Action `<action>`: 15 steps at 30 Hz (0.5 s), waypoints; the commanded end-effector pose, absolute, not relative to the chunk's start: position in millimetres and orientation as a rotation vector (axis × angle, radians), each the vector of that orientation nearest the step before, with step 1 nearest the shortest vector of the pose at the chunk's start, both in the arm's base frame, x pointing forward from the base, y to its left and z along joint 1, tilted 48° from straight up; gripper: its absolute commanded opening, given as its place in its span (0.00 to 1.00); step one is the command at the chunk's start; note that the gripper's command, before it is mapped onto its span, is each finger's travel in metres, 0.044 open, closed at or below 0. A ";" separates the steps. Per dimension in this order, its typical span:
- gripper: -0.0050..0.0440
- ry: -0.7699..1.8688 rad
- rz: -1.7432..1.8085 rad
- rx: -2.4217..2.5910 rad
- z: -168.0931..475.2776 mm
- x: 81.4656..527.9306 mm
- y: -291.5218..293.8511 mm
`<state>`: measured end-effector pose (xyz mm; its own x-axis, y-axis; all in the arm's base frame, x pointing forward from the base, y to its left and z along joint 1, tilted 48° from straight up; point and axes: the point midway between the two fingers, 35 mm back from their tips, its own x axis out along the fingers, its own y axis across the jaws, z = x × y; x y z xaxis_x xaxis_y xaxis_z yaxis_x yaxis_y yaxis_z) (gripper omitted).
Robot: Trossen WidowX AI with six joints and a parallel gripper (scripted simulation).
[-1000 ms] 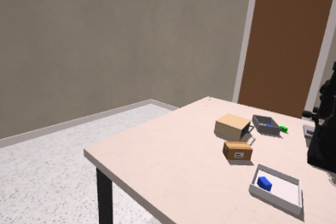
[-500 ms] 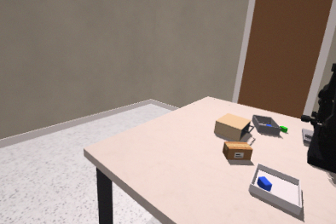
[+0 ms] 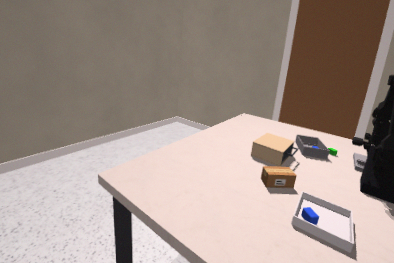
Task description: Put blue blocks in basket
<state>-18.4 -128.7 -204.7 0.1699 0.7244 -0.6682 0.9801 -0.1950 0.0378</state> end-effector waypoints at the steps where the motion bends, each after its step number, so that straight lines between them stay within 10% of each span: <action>1: 1.00 1.600 -0.731 1.986 -205.8 -18.1 -129.2; 15: 1.00 1.600 -0.731 1.986 -187.9 -22.7 -148.4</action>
<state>-18.7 -130.5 -197.1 0.1733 0.7395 -0.6505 0.9798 -0.1964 0.0378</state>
